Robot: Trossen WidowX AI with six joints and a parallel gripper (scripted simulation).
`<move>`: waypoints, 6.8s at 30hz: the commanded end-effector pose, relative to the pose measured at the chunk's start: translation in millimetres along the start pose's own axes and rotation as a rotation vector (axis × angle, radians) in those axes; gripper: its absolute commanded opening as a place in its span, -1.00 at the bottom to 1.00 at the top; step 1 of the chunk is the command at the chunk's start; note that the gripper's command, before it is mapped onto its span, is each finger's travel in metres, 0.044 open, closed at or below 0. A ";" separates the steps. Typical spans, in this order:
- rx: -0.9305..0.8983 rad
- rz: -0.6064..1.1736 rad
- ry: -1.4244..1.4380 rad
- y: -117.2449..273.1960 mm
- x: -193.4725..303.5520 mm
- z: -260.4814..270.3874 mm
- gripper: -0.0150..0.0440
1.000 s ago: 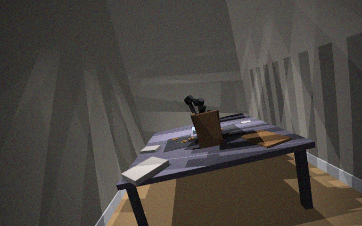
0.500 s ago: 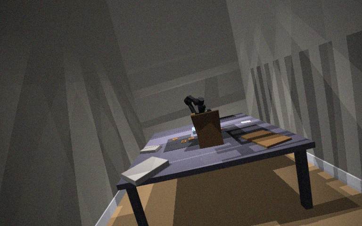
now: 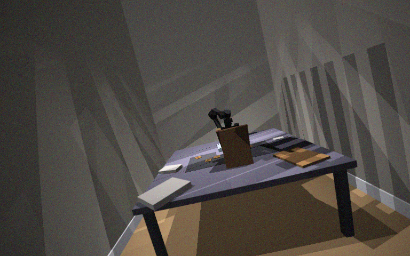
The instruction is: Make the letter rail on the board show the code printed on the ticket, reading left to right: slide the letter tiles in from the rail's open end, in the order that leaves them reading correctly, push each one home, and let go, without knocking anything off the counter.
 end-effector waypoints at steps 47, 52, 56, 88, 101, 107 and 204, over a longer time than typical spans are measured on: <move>0.153 0.668 -0.009 -28.6 -34.6 41.6 -0.49; 0.153 0.668 -0.009 -31.1 -34.3 41.8 -0.49; 0.153 0.668 -0.009 -33.1 -34.1 41.9 -0.49; 0.152 0.667 -0.009 -48.9 -34.3 42.7 -0.49; 0.152 0.666 -0.009 -55.3 -34.5 42.8 -0.49; 0.152 0.666 -0.009 -55.8 -34.9 42.3 -0.49; -0.498 0.152 1.653 130.6 -74.5 29.6 1.00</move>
Point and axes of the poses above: the point midway between the two fingers, 35 mm back from their tips, its own y axis back along the fingers, its own z axis across the jaws, x = y × z, the point moved 3 cm from there along y, back along the fingers, and after that the axes turned 13 degrees about -y, right-handed, at the moved point
